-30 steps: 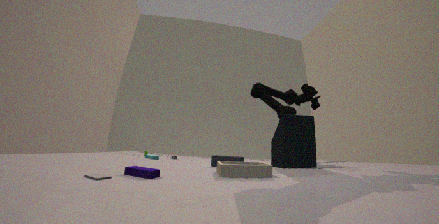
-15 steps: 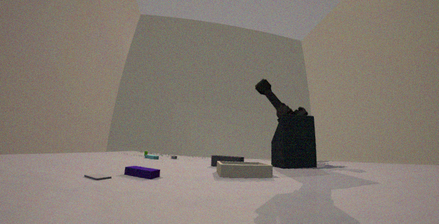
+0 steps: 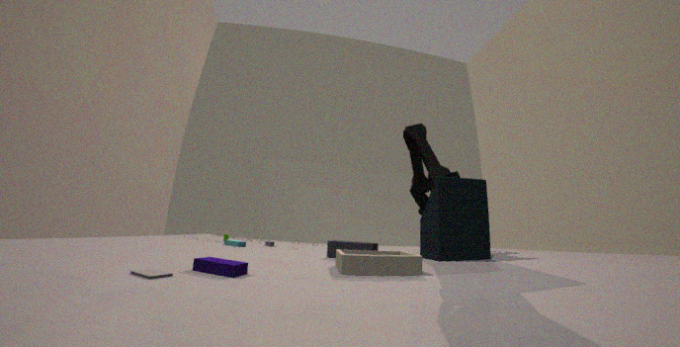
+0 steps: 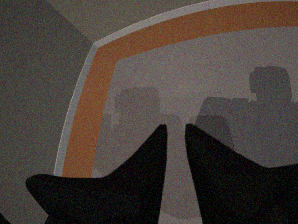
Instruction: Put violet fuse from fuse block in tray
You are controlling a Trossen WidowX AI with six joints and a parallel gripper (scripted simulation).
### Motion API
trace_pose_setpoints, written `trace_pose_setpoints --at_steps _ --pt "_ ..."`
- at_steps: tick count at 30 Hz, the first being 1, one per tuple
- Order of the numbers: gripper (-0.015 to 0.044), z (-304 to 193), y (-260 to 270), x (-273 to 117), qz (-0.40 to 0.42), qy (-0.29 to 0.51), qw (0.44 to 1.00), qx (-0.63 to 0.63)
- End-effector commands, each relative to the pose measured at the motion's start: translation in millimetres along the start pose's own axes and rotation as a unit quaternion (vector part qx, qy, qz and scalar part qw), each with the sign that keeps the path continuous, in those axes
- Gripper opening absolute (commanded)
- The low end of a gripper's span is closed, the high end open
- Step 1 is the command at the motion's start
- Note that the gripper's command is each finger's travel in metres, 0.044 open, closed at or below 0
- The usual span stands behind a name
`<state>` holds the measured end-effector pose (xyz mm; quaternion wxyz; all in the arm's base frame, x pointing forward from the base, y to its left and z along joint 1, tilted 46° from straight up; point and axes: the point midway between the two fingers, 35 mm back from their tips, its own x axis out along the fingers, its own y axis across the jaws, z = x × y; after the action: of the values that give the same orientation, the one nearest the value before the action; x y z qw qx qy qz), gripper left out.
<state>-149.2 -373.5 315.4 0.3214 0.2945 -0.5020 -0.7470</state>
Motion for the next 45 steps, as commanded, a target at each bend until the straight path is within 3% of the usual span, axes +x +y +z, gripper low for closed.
trace_pose_setpoints --at_steps 1,9,18,30,38,45 --pt "0.0060 -62.2 5.0 -19.3 0.004 0.075 0.996 -0.057" --pt "0.0060 -177.5 5.4 -87.1 0.032 0.222 0.958 -0.177" --pt "0.0060 -278.7 -16.2 -199.7 0.094 0.366 0.864 -0.334" --pt "0.0060 -326.4 -62.3 -292.2 0.169 0.424 0.727 -0.514" --pt "0.0060 -340.0 -149.2 -388.9 0.284 0.416 0.451 -0.736" --pt "0.0060 -316.2 -241.6 -462.5 0.397 0.318 0.095 -0.856"
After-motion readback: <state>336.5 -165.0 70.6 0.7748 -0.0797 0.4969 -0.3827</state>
